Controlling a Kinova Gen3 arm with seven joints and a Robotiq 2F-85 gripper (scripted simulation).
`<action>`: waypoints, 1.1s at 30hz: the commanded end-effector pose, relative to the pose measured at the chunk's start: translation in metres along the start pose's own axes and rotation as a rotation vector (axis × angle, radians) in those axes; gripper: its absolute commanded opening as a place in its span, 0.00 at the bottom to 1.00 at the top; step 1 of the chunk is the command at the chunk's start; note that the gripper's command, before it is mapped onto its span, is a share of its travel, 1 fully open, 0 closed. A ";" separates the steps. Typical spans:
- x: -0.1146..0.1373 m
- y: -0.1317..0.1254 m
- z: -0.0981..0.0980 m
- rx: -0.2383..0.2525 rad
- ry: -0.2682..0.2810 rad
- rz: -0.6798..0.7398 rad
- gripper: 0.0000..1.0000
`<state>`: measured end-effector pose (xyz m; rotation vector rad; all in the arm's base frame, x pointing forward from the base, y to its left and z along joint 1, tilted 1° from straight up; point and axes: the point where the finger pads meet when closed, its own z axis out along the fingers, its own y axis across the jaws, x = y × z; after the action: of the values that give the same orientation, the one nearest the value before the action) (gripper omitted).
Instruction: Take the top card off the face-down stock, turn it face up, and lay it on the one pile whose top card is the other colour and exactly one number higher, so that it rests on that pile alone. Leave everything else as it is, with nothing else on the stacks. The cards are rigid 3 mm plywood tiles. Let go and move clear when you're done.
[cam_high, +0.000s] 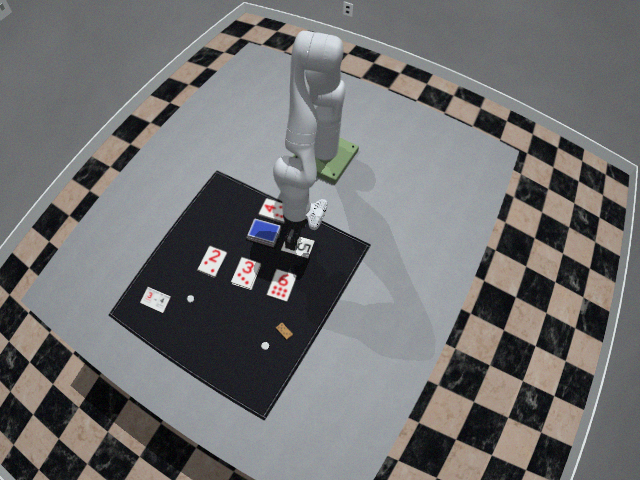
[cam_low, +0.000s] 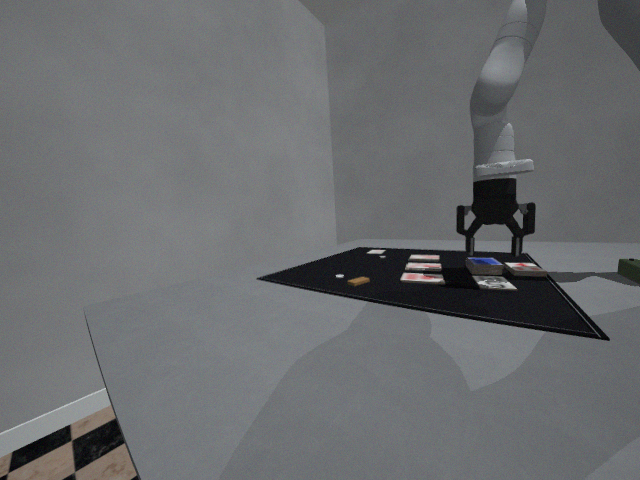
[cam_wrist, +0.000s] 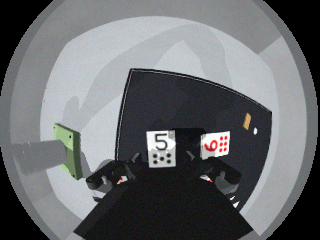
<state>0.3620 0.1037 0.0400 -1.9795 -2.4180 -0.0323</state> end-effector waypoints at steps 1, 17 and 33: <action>-0.001 -0.002 0.008 0.009 -0.001 0.002 0.85; -0.002 -0.003 0.035 0.009 -0.001 0.002 0.85; -0.002 -0.003 0.041 0.009 -0.001 0.002 0.85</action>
<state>0.3594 0.1023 -0.0012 -1.9783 -2.4129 -0.0192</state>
